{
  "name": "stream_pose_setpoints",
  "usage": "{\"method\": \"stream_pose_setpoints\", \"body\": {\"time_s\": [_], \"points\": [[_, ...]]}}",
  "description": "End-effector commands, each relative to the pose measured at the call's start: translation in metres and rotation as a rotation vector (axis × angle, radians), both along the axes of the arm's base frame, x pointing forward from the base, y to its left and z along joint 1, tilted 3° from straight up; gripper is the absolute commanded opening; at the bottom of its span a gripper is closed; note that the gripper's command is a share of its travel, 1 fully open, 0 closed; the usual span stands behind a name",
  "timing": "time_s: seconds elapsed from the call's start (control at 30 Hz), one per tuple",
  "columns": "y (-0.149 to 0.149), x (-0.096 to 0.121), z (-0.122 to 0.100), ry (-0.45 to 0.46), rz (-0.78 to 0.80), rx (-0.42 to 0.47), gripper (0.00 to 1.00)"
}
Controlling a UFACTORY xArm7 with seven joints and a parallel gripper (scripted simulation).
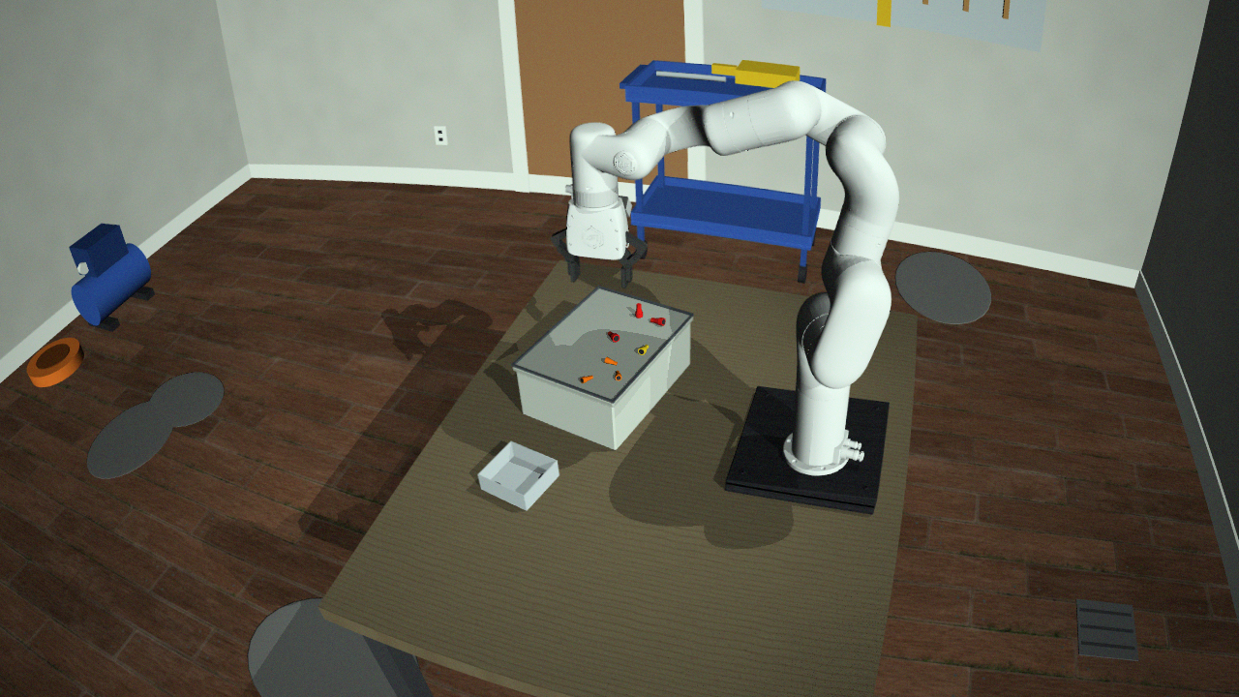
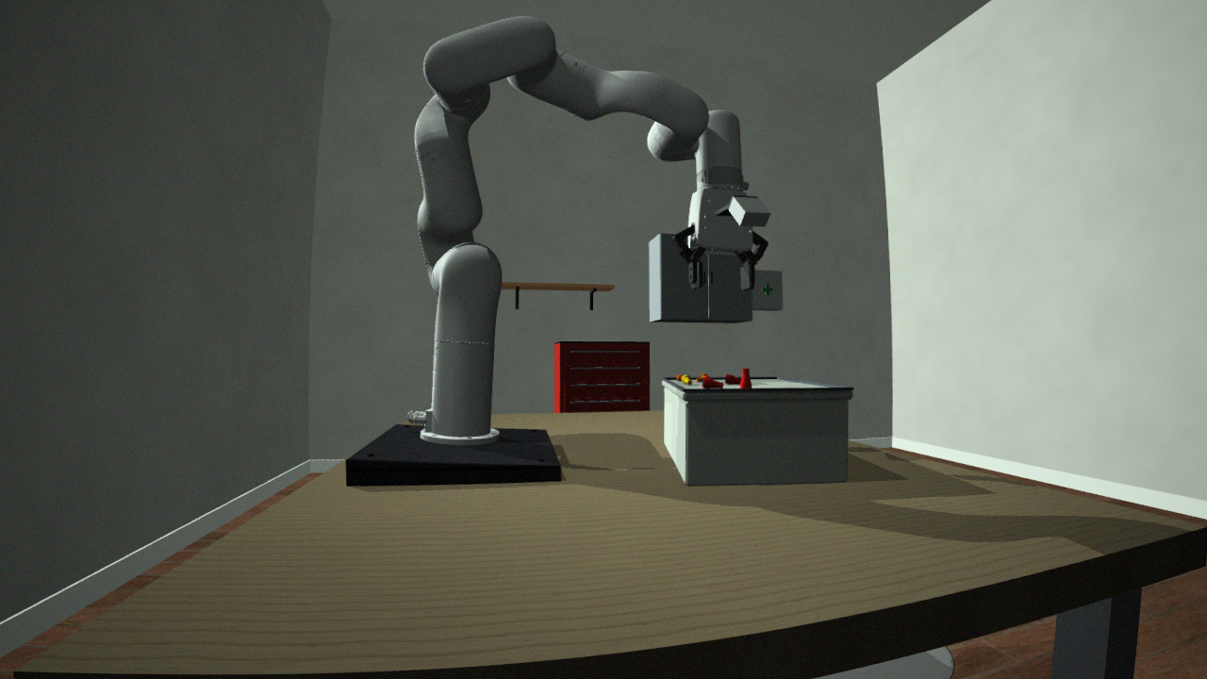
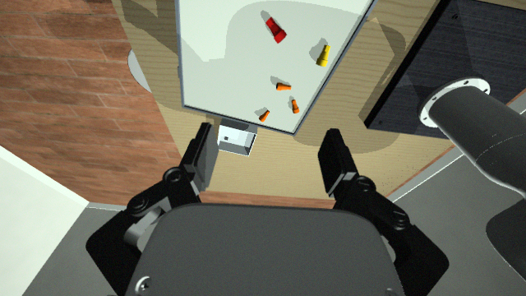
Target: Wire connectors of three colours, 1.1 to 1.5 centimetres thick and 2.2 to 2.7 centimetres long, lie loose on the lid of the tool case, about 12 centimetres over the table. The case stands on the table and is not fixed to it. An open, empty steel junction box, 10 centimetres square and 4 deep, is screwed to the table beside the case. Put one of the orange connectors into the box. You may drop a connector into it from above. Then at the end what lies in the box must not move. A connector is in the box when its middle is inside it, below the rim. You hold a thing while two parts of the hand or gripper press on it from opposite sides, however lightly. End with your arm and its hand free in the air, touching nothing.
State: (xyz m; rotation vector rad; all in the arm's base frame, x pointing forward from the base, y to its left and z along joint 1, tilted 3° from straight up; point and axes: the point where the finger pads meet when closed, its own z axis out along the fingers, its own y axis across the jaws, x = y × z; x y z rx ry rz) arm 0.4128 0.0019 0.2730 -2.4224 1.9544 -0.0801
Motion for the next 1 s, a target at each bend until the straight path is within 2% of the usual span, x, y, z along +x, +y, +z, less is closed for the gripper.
{"method": "stream_pose_setpoints", "body": {"time_s": [0.0, 0.07, 0.27, 0.3, 0.97], "points": [[-0.0238, 0.0124, 0.0273, 0.003, -0.191, 0.007, 1.0], [-0.0322, 0.0152, 0.036, 0.002, -0.255, 0.011, 1.0], [-0.0332, 0.0155, 0.037, 0.002, -0.262, 0.012, 1.0], [-0.0332, 0.0155, 0.037, 0.002, -0.262, 0.012, 0.0], [-0.0332, 0.0155, 0.037, 0.002, -0.262, 0.012, 0.0]]}}
